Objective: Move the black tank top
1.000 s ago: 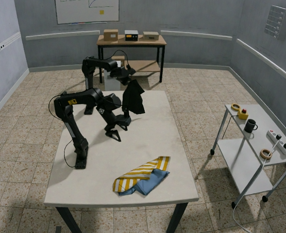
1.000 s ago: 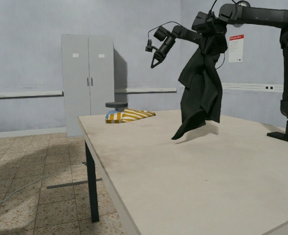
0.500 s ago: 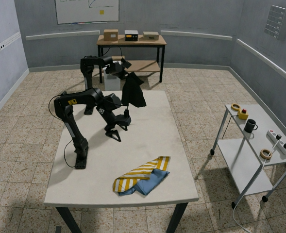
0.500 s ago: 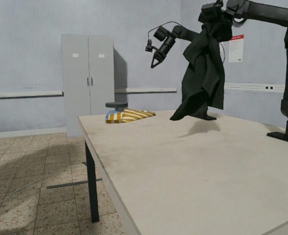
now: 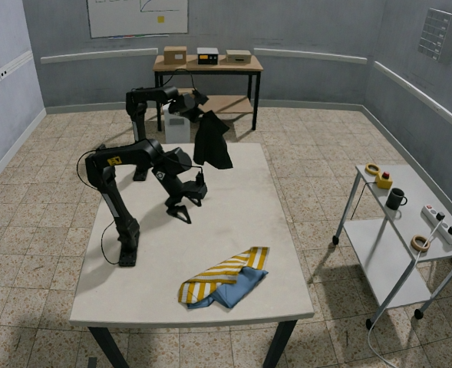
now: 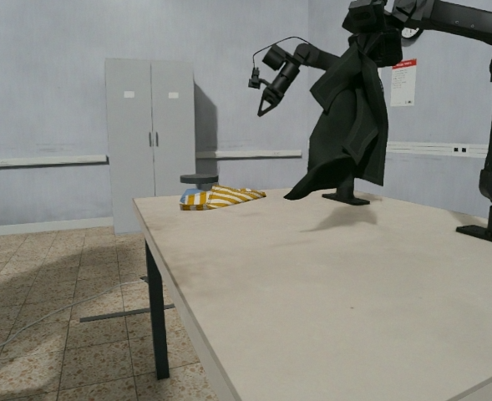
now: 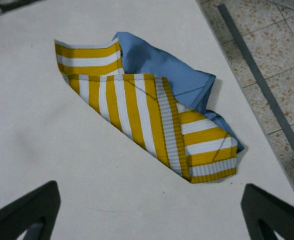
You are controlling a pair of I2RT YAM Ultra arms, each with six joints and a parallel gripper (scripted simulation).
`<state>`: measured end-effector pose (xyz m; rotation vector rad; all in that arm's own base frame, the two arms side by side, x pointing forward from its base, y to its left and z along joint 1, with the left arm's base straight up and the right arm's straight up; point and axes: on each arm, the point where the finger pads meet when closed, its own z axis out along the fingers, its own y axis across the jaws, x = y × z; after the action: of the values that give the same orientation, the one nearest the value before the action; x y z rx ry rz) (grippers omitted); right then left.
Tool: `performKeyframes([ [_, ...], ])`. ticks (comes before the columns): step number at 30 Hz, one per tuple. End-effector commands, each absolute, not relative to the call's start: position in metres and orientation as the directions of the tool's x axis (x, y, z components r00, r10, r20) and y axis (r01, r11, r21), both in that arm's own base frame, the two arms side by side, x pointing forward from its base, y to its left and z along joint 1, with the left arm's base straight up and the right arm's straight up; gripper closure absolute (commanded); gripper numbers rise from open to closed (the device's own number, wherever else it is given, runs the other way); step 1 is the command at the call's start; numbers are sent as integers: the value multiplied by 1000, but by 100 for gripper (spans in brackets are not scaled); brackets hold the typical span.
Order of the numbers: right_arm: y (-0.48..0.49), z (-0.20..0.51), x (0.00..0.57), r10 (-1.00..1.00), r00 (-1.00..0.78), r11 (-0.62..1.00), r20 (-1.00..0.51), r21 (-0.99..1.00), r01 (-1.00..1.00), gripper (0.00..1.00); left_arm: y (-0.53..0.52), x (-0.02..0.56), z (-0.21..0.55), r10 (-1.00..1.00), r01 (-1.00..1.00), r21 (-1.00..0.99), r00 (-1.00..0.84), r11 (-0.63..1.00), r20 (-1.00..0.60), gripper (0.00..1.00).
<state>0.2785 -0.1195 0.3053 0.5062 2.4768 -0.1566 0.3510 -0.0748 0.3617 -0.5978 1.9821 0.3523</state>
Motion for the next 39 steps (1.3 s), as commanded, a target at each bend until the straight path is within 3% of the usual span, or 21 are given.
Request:
performKeyframes([
  [1, -120, 332, 279, 294, -696, 922, -655, 3, 386, 8, -66, 355, 371, -257, -514, -36, -365, 857, -895, 100],
  [22, -120, 332, 279, 294, -696, 922, -655, 3, 386, 8, -31, 369, 371, -244, -544, -16, -349, 839, -905, 100],
  [39, -120, 332, 279, 294, -696, 922, -655, 3, 386, 8, 1, 379, 349, -293, -492, 43, -582, 869, -759, 100],
])
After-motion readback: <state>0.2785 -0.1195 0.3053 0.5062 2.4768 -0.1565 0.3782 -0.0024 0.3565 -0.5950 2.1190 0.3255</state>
